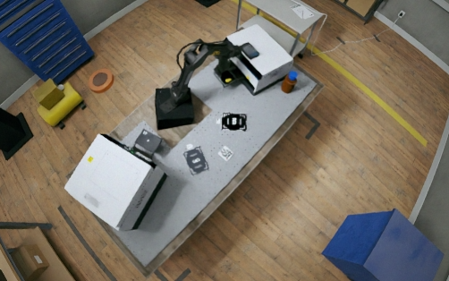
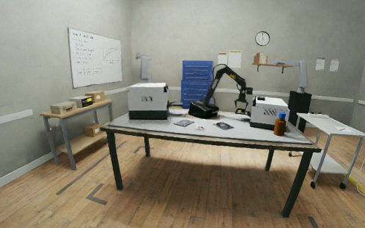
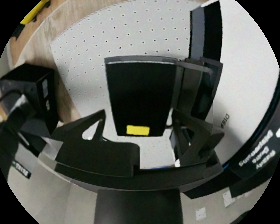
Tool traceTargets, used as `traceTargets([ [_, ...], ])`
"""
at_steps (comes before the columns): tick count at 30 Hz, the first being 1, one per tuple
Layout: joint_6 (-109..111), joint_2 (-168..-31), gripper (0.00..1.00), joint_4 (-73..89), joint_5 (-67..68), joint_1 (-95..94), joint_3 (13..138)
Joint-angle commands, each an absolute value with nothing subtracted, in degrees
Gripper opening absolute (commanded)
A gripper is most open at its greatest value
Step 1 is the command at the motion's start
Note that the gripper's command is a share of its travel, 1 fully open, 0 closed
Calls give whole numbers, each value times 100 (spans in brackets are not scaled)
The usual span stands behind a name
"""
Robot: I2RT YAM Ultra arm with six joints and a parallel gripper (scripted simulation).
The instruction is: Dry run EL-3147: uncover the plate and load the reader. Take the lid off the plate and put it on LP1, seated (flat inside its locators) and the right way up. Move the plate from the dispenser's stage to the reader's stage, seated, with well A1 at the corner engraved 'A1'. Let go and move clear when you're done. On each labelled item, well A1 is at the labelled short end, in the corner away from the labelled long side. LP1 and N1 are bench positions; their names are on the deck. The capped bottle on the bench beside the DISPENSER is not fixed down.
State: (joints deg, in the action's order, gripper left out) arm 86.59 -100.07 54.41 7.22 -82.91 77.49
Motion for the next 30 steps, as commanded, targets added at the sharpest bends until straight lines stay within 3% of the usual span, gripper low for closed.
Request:
traceTargets([
  [1, 8700, -10092, 100, 5259, 632, -8229, 7624],
  [30, 8718, -10191, 100, 5020, 627, -8212, 7558],
])
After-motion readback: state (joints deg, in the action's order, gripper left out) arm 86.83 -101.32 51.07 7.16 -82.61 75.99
